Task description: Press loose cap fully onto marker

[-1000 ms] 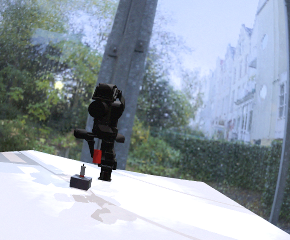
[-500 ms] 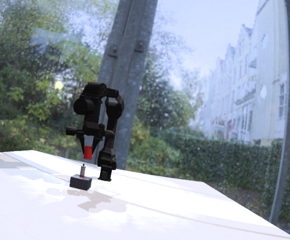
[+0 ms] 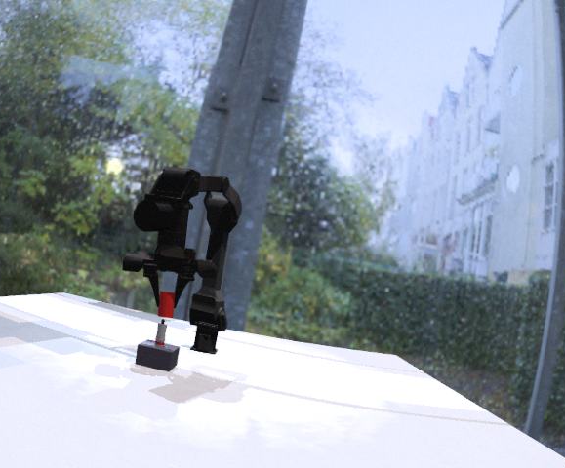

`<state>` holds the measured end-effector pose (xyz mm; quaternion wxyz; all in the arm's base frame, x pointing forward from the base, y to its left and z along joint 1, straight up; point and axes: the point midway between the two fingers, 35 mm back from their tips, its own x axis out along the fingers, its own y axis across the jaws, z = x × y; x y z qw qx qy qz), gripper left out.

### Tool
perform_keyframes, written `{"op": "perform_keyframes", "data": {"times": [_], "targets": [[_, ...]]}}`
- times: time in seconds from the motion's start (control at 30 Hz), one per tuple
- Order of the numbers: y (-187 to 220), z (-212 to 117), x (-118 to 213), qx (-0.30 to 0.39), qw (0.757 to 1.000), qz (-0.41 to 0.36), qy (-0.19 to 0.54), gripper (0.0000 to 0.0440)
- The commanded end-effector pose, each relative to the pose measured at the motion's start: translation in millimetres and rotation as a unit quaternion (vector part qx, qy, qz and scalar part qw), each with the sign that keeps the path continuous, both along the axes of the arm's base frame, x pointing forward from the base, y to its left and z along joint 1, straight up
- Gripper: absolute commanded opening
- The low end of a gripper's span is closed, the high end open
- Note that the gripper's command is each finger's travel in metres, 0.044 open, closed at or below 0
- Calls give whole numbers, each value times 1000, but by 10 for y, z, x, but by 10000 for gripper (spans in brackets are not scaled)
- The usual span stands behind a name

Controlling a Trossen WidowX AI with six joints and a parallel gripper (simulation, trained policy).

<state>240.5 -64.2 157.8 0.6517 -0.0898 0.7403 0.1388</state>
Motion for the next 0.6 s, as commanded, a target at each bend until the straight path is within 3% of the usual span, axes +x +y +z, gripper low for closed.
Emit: {"op": "perform_keyframes", "data": {"times": [0.0, 0.57], "targets": [[1, -65, -21, 4, 1000, -7, 3, 0], [19, -411, -35, 15, 1000, -3, 10, 0]]}}
